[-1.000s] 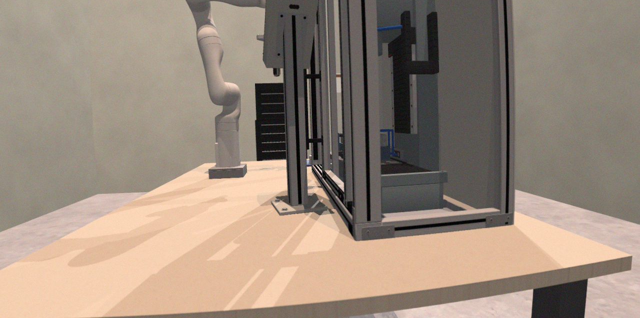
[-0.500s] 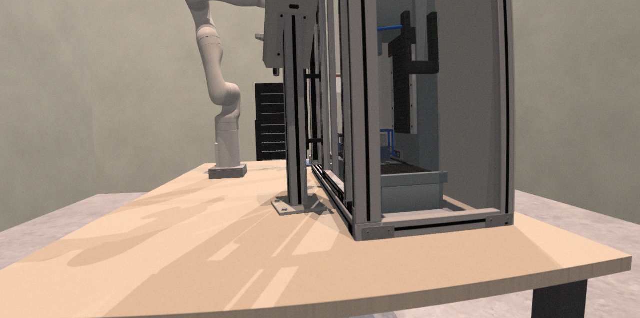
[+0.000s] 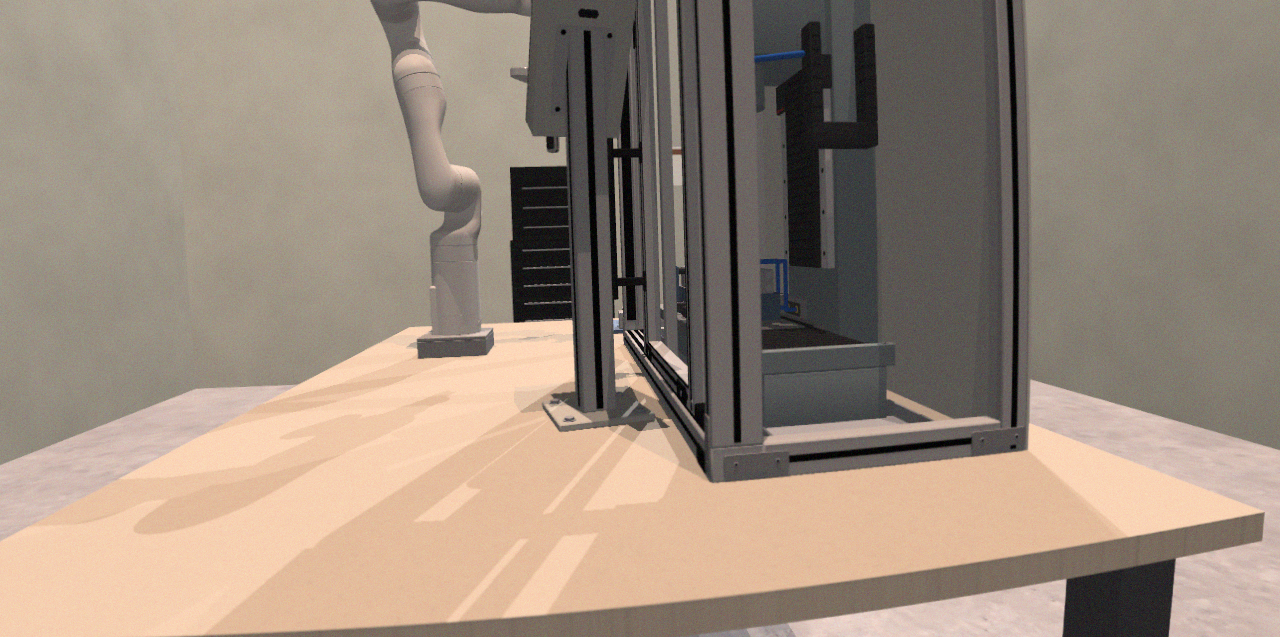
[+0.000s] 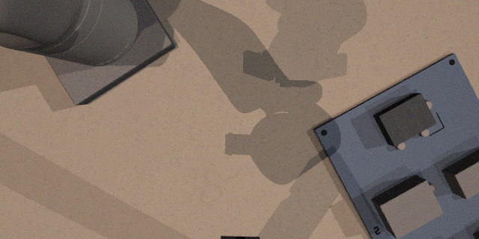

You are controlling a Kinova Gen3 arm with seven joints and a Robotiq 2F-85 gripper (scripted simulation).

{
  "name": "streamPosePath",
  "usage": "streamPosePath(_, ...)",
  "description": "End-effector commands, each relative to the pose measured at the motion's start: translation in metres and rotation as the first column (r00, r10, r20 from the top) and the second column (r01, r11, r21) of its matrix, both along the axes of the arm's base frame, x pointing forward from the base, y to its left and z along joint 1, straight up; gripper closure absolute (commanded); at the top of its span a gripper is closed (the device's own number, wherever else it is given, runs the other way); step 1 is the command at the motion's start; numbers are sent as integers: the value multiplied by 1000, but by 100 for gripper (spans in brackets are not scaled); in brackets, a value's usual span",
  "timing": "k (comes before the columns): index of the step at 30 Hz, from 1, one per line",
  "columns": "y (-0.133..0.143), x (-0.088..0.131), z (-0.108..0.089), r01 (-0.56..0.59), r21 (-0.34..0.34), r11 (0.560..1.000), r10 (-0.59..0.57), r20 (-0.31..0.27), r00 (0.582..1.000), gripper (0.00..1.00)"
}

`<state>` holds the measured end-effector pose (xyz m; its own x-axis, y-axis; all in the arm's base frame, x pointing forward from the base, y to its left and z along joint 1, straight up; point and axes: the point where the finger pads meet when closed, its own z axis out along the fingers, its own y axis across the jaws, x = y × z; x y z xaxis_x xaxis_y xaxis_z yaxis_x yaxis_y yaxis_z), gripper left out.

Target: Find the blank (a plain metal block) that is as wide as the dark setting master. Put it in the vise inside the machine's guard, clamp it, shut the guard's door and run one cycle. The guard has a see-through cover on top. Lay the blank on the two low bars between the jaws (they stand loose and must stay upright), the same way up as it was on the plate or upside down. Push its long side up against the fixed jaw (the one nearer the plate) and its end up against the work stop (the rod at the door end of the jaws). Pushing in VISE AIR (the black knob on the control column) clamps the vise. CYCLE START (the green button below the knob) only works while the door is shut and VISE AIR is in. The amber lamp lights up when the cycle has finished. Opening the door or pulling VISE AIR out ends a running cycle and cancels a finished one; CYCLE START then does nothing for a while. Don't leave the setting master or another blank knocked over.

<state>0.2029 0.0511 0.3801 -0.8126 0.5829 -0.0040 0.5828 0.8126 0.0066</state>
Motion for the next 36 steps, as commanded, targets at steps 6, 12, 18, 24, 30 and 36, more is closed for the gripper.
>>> streamPosePath(6, -28, -20, 9, 130, 43, 991, -130, 11, 991, 90)
streamPosePath(12, -47, -34, 15, 215, 72, 974, -217, 15, 976, 90)
streamPosePath(18, -47, -34, 15, 215, 72, 974, -217, 15, 976, 90)
streamPosePath(24, -85, -58, 27, 387, 133, 912, -393, 21, 919, 90)
streamPosePath(30, -94, -65, 30, 426, 148, 893, -433, 19, 901, 90)
streamPosePath(36, -94, -65, 30, 426, 148, 893, -433, 19, 901, 90)
